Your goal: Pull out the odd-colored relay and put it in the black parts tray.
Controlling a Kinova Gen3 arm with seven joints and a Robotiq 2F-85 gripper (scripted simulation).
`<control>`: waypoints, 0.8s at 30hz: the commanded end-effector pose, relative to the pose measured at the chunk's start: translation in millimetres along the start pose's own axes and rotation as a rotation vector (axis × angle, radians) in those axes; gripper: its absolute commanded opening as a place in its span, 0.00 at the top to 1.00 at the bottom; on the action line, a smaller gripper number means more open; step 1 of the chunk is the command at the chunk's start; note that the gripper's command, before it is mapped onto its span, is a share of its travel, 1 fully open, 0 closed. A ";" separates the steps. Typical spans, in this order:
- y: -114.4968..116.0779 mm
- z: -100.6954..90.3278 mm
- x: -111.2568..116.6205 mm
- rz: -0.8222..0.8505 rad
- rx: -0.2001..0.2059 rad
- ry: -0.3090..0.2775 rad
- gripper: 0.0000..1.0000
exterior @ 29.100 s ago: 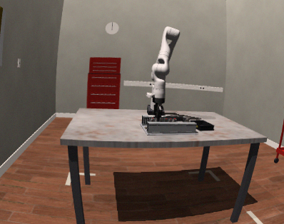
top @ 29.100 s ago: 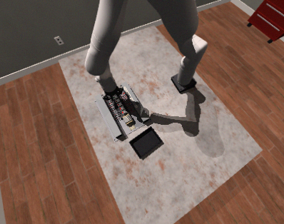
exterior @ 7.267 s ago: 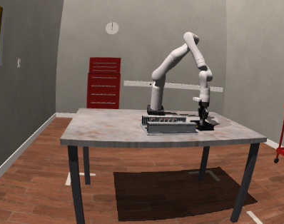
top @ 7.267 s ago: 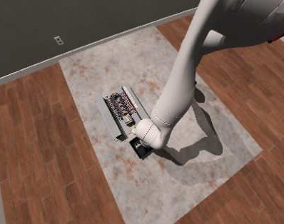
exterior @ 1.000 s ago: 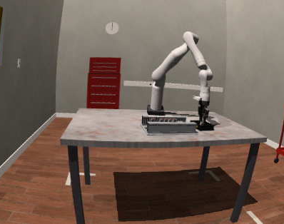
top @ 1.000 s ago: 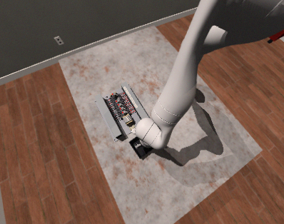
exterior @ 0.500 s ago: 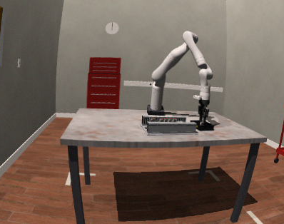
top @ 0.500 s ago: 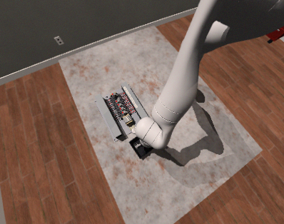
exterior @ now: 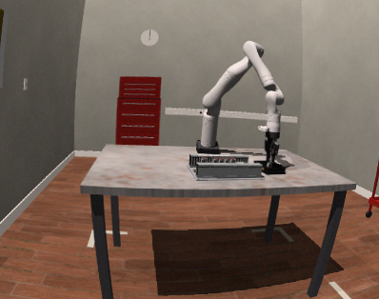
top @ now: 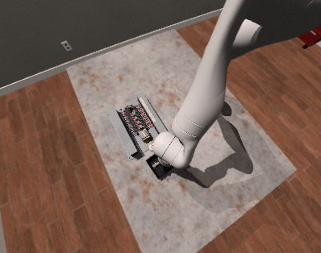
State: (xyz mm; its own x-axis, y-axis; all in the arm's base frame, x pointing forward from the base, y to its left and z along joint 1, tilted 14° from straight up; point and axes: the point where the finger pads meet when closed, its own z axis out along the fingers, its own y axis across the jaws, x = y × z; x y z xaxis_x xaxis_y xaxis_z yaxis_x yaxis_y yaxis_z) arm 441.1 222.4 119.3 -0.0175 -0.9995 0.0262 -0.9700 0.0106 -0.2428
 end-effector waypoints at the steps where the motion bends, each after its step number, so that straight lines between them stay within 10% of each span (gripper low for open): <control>1: -0.4 -1.8 -0.3 0.000 0.001 -0.001 0.39; 24: -0.4 -7.0 -0.3 0.000 0.001 -0.001 0.39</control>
State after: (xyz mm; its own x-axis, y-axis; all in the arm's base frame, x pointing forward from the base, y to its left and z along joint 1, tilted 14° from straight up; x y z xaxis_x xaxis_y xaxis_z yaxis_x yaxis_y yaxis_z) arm 439.6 222.5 125.1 -0.0175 -0.9995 0.0262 -0.9700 0.0106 -0.2428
